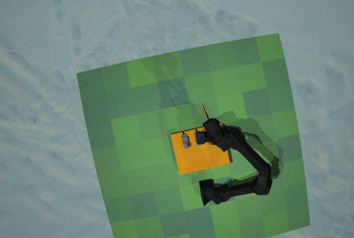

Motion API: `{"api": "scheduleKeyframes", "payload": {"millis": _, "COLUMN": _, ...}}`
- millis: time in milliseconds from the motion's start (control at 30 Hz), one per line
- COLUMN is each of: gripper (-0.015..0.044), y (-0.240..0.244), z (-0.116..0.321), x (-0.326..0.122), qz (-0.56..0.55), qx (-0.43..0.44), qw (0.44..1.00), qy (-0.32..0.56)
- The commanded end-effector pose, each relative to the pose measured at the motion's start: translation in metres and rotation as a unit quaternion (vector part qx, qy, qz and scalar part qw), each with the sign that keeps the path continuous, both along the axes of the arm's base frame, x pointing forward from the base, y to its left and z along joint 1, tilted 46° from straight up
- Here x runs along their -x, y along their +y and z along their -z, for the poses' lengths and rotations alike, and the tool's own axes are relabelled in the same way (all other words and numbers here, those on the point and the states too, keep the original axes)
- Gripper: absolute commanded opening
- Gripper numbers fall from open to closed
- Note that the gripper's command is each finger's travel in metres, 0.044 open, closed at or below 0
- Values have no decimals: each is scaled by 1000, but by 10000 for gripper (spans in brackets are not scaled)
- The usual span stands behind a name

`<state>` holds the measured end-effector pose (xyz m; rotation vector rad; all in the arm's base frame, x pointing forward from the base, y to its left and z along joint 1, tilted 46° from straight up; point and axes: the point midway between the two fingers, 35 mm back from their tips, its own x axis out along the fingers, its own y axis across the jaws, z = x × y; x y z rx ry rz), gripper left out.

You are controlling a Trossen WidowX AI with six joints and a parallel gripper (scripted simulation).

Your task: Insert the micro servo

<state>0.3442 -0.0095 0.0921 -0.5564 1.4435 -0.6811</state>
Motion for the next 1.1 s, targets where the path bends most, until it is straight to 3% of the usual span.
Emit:
{"api": "scheduleKeyframes", "payload": {"millis": 0, "gripper": 0, "y": -2, "z": 3, "x": 0, "qz": -3, "qx": 1, "qw": 1000, "qy": 1}}
{"api": "scheduleKeyframes", "payload": {"millis": 767, "gripper": 0, "y": -19, "z": 18, "x": 0, "qz": -3, "qx": 1, "qw": 1000, "qy": 1}}
{"api": "scheduleKeyframes", "payload": {"millis": 1000, "gripper": 184, "y": -17, "z": 17, "x": 0, "qz": -3, "qx": 1, "qw": 1000, "qy": 1}}
{"api": "scheduleKeyframes", "payload": {"millis": 1067, "gripper": 187, "y": -17, "z": 17, "x": 0, "qz": -3, "qx": 1, "qw": 1000, "qy": 1}}
